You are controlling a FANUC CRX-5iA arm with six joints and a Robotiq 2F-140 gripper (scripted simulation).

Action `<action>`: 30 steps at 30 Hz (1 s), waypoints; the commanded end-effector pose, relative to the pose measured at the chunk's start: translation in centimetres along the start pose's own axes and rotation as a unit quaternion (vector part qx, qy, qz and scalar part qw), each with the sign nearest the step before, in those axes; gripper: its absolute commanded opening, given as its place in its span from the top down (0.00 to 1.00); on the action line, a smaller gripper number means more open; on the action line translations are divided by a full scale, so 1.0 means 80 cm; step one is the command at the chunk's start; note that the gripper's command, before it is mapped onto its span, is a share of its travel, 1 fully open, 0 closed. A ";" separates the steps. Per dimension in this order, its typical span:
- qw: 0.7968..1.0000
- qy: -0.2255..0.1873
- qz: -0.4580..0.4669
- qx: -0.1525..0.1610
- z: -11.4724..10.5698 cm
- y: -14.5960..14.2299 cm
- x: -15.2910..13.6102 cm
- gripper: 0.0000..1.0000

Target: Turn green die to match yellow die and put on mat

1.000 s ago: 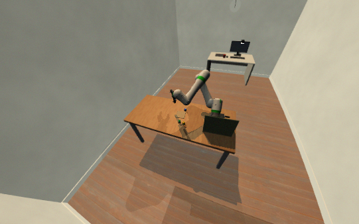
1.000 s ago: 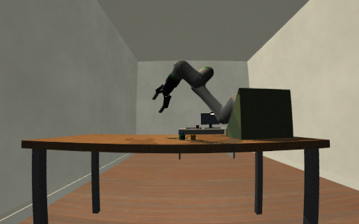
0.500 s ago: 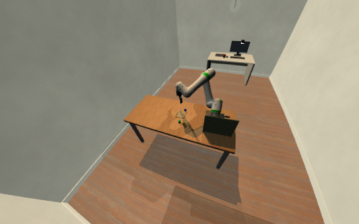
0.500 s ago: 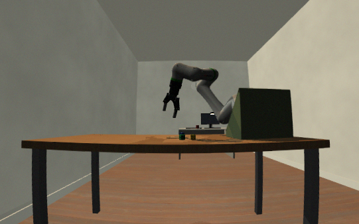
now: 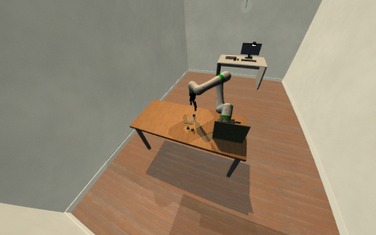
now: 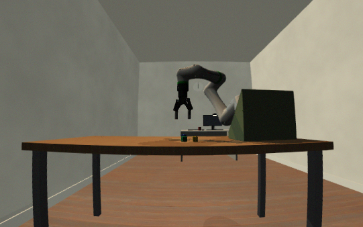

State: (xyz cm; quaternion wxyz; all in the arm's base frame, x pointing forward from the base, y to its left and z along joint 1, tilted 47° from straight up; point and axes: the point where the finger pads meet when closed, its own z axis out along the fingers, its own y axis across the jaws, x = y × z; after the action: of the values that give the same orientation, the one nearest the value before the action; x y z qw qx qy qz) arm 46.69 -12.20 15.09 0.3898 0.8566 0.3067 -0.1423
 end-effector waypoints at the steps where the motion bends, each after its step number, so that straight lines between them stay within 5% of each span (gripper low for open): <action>1: 1.000 0.003 -0.002 0.015 0.001 -0.007 -0.005 0.00; 17: 1.000 0.003 -0.002 0.015 0.005 -0.007 -0.005 0.00; 30: 1.000 0.003 -0.002 0.015 0.092 -0.010 -0.004 0.00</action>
State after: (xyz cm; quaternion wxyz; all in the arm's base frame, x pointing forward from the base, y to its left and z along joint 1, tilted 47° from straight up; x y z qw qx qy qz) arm 45.78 -16.24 11.13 0.3746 0.8624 0.3075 -0.1464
